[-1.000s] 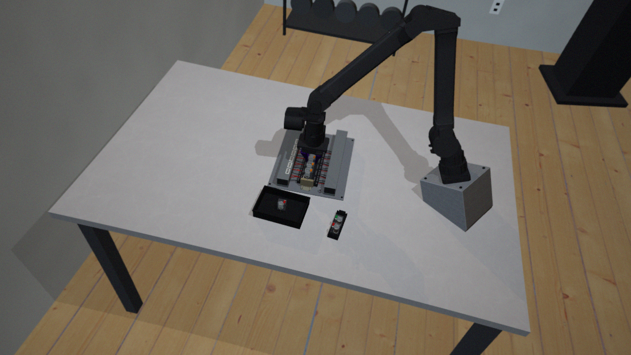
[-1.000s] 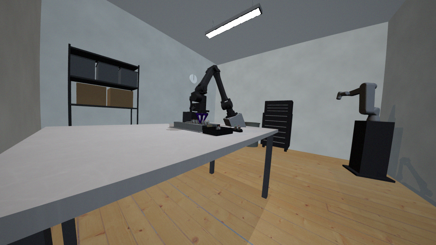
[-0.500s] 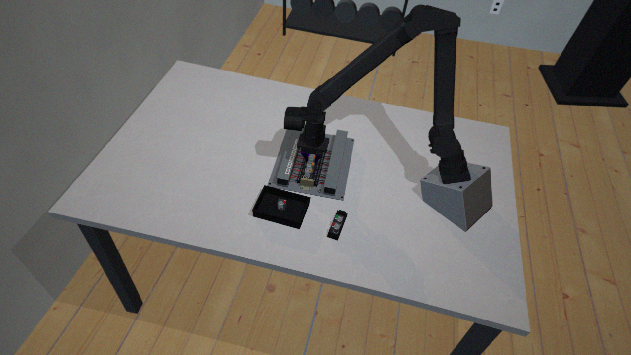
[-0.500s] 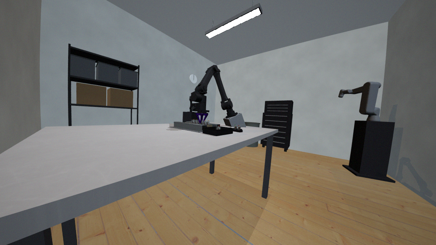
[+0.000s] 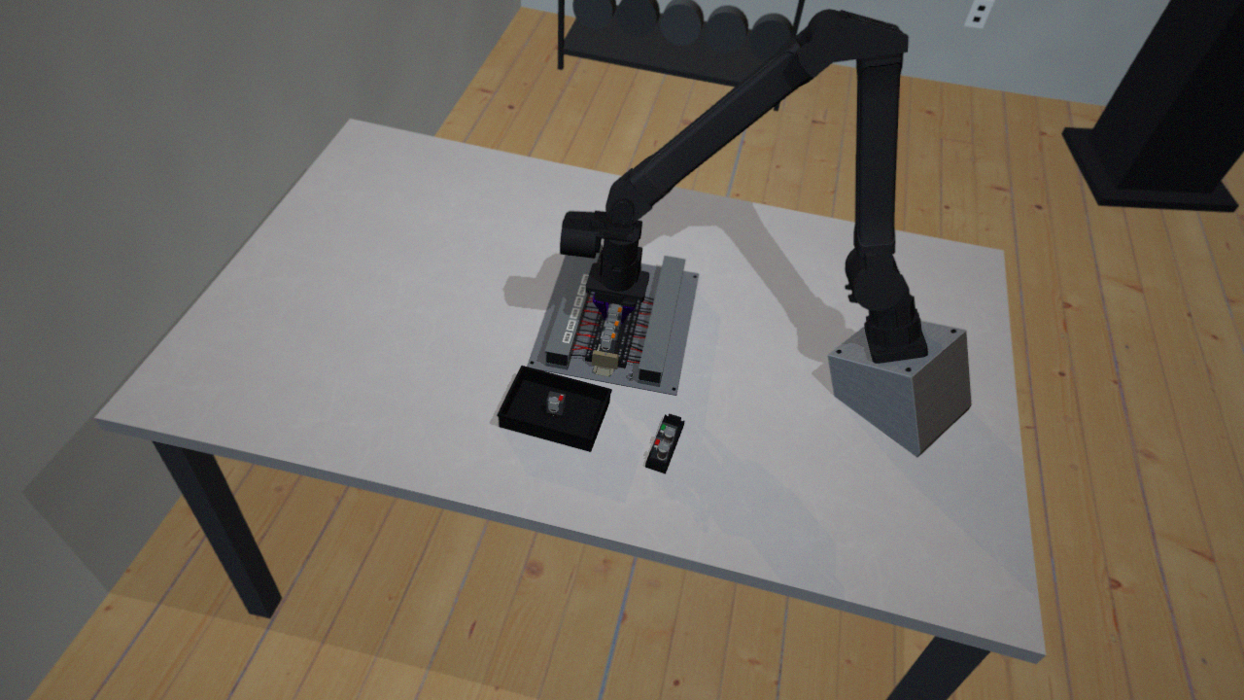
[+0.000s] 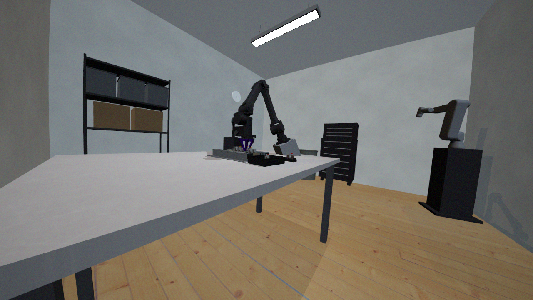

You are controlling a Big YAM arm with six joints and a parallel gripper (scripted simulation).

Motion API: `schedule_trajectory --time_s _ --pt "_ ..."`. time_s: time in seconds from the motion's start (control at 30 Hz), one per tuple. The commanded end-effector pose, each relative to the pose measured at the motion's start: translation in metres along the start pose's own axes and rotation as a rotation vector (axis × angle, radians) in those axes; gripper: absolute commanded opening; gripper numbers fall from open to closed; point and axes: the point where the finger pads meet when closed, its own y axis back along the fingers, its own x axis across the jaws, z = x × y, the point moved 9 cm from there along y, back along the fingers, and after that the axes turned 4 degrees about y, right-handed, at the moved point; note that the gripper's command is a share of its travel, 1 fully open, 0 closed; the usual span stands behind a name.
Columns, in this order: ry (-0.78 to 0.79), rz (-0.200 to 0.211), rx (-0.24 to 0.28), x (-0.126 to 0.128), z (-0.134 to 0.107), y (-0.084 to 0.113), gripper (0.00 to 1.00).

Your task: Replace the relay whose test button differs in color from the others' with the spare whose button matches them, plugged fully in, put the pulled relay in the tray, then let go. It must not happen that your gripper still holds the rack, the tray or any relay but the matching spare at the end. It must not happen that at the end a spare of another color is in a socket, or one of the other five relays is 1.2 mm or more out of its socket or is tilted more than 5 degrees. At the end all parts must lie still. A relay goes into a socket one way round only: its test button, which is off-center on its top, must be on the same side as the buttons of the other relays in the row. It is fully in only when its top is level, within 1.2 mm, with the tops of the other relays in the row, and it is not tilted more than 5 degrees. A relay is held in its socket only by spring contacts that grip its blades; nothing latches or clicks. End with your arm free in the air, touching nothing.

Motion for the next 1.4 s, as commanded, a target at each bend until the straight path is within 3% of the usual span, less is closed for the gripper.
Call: schedule_trajectory --time_s 0.0,1.37 --pt "-0.002 -0.001 -0.004 0.0024 0.0045 -0.0113 0.00" --pt "-0.001 -0.004 -0.004 0.0012 0.0042 -0.0169 0.00"
